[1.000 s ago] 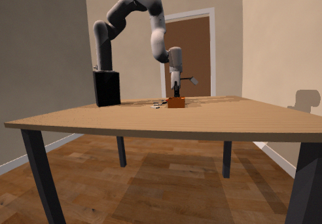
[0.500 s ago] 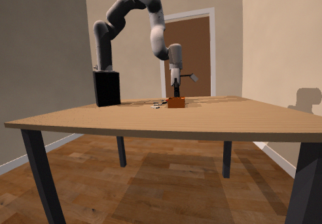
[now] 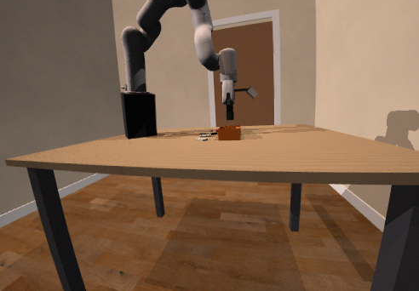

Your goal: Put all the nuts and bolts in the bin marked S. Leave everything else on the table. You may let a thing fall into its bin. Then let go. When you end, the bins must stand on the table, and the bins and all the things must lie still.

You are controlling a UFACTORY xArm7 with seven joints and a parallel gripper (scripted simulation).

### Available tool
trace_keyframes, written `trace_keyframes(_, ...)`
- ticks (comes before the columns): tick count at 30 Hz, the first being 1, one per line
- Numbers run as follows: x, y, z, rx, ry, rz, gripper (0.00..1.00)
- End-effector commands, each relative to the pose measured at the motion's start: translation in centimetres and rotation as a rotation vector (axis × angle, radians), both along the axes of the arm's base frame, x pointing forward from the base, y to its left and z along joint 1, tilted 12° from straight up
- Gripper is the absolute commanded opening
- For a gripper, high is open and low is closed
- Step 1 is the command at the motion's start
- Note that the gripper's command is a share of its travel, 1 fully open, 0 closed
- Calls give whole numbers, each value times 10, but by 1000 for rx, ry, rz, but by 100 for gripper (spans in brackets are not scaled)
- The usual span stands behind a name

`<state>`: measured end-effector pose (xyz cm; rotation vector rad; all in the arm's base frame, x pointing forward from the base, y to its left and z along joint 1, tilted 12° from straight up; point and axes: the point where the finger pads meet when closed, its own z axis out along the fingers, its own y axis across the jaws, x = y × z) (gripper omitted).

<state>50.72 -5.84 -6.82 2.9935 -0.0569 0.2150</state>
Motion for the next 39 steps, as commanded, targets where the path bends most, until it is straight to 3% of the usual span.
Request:
trace_keyframes(1,1,1,5,0,-4,1,7)
trace_keyframes(21,9,84,-6,0,-4,1,7)
trace_keyframes(39,14,79,-40,0,-4,1,7)
